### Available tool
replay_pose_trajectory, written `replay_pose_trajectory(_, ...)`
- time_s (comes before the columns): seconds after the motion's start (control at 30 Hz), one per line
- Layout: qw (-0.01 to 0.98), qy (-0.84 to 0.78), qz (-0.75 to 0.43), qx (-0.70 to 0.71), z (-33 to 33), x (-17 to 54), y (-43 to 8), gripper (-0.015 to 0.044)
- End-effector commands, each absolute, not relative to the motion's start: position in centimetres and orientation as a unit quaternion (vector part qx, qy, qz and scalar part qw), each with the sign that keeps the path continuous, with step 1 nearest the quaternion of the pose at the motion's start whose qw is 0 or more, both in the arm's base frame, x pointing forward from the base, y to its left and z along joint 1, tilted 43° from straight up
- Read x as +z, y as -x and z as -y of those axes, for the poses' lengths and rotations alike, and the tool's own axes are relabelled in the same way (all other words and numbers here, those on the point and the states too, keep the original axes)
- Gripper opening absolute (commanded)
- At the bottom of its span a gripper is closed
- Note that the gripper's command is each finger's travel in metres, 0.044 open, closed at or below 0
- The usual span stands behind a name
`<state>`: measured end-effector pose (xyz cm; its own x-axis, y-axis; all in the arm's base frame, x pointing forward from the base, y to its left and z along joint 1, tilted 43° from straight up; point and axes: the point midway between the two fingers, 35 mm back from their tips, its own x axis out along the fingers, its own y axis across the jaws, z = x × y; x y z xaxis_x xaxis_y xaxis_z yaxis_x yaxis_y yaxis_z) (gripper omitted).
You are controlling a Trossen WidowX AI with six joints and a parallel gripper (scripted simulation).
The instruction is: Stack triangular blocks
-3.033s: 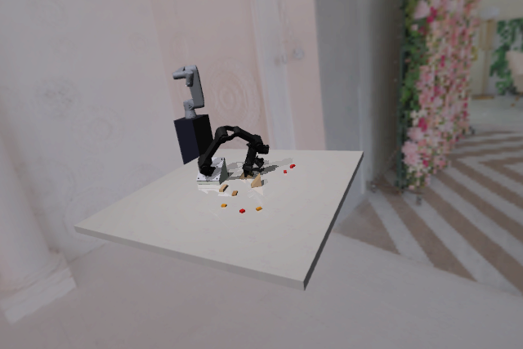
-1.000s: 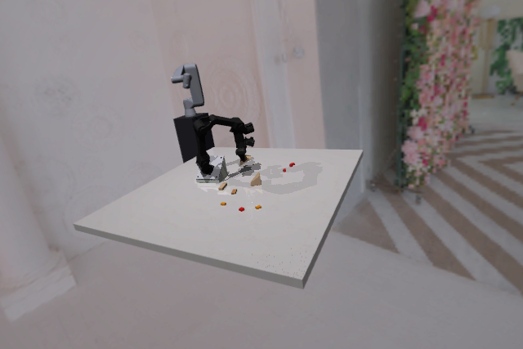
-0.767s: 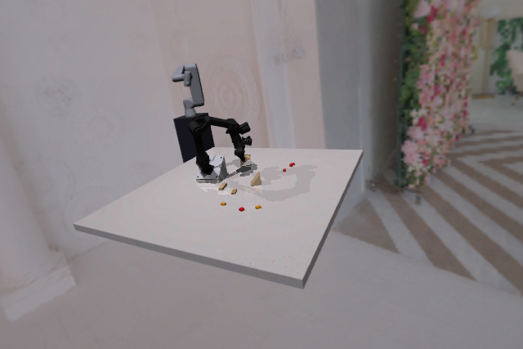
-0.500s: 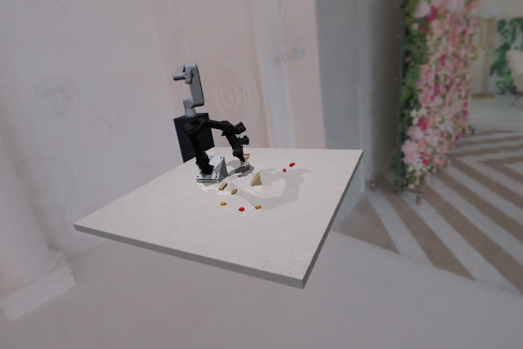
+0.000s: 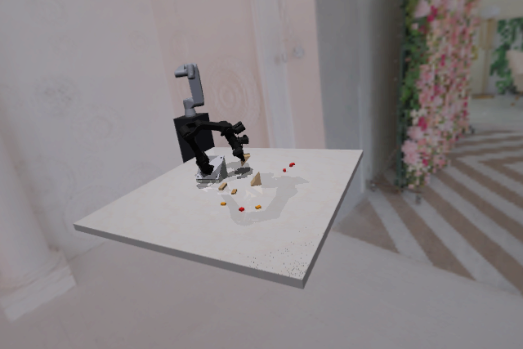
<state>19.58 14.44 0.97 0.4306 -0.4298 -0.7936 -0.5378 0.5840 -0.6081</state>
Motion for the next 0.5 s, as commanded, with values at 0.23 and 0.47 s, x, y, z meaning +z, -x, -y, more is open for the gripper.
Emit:
replay_pose_trajectory(0.23,0.718,0.452,-0.528,0.041,-13.5,5.2,-22.2,0.0)
replay_pose_trajectory(0.47,0.718,0.453,-0.528,0.04,-12.2,7.9,-23.4,0.0)
